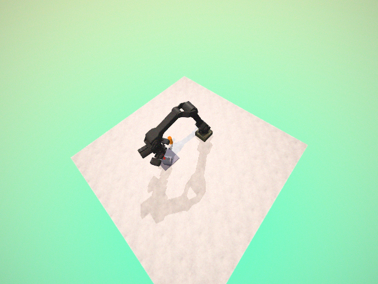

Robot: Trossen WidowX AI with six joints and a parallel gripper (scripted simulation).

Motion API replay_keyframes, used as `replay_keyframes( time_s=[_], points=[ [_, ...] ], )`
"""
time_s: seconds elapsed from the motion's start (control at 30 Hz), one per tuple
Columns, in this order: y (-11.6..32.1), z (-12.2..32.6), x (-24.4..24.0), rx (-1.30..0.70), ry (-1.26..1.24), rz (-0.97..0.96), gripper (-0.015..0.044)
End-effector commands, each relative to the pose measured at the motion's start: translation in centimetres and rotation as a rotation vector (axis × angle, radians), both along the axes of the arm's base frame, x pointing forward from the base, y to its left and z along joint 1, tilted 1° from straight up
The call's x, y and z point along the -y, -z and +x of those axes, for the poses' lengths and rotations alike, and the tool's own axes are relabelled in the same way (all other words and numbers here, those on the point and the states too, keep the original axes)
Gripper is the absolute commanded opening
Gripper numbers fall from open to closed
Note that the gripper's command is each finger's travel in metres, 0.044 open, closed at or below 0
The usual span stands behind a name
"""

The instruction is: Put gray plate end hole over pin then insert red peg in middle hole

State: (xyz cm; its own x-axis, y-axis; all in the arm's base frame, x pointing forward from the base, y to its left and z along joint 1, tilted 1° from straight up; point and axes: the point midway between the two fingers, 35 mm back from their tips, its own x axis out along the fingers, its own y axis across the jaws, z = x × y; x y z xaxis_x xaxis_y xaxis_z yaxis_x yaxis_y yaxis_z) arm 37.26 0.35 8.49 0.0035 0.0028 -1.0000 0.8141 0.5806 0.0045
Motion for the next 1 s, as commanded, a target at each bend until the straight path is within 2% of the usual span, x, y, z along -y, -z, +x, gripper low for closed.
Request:
replay_keyframes(
  time_s=[0.0,0.37,0.57,0.97],
  points=[
    [0.06,0.04,0.03,0.002,0.004,0.0,0.0],
    [0.05,0.01,0.03,0.0,0.001,0.0,0.0],
    [0.05,0.01,0.03,0.0,0.001,0.0,0.015],
    [-0.12,0.01,0.04,0.001,0.002,0.002,0.015]
  ],
)
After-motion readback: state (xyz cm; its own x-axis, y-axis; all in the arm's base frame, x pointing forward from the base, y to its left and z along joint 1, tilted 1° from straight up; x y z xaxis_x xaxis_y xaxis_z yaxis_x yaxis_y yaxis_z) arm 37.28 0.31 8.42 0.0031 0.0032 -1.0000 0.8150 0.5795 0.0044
